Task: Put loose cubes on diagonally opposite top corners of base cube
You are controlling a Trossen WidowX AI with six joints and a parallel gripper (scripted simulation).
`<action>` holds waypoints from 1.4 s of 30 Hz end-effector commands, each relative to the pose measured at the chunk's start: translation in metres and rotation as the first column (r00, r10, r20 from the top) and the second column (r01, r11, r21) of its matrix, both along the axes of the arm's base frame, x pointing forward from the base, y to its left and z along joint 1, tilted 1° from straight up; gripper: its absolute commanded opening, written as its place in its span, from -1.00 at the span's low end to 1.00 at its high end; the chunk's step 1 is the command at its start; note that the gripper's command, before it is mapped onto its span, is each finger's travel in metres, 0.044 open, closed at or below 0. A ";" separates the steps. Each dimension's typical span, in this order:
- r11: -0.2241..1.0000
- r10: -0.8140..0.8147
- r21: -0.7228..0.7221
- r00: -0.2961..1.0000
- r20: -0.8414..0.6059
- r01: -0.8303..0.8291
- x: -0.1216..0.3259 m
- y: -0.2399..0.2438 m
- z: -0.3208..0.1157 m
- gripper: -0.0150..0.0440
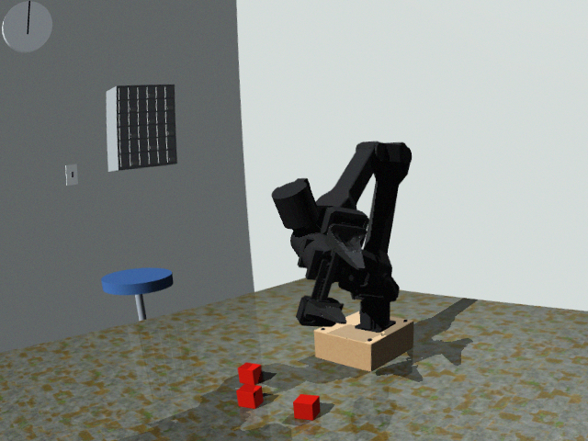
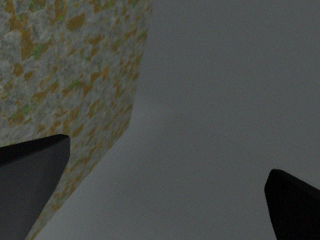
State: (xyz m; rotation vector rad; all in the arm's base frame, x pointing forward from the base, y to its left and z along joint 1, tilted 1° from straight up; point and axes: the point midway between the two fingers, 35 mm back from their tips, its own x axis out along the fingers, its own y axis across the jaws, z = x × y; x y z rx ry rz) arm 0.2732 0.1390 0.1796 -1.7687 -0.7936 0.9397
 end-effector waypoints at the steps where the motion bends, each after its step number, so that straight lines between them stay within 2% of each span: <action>1: 1.000 -0.011 0.002 1.000 -0.015 0.011 0.001 -0.001 -0.001 0.78; 5: 0.972 -0.223 0.007 0.929 -0.295 0.235 0.027 -0.031 -0.015 0.42; 7: 0.929 -0.338 -0.016 0.829 -0.446 0.370 0.038 -0.050 -0.024 0.41; 11: 0.784 -0.510 -0.116 0.527 -0.680 0.609 0.050 -0.092 -0.042 0.41; 14: 0.631 -0.573 -0.232 0.243 -0.783 0.740 0.051 -0.124 -0.055 0.41; 19: 0.323 -0.538 -0.467 -0.247 -0.806 0.823 0.036 -0.177 -0.071 0.41; 22: 0.128 -0.440 -0.609 -0.505 -0.742 0.783 0.020 -0.206 -0.076 0.41; 25: -0.051 -0.305 -0.731 -0.707 -0.638 0.681 0.000 -0.233 -0.077 0.41; 29: -0.189 -0.167 -0.812 -0.833 -0.527 0.552 -0.020 -0.253 -0.075 0.41; 42: -0.192 -0.164 -0.814 -0.836 -0.524 0.548 -0.021 -0.254 -0.074 0.41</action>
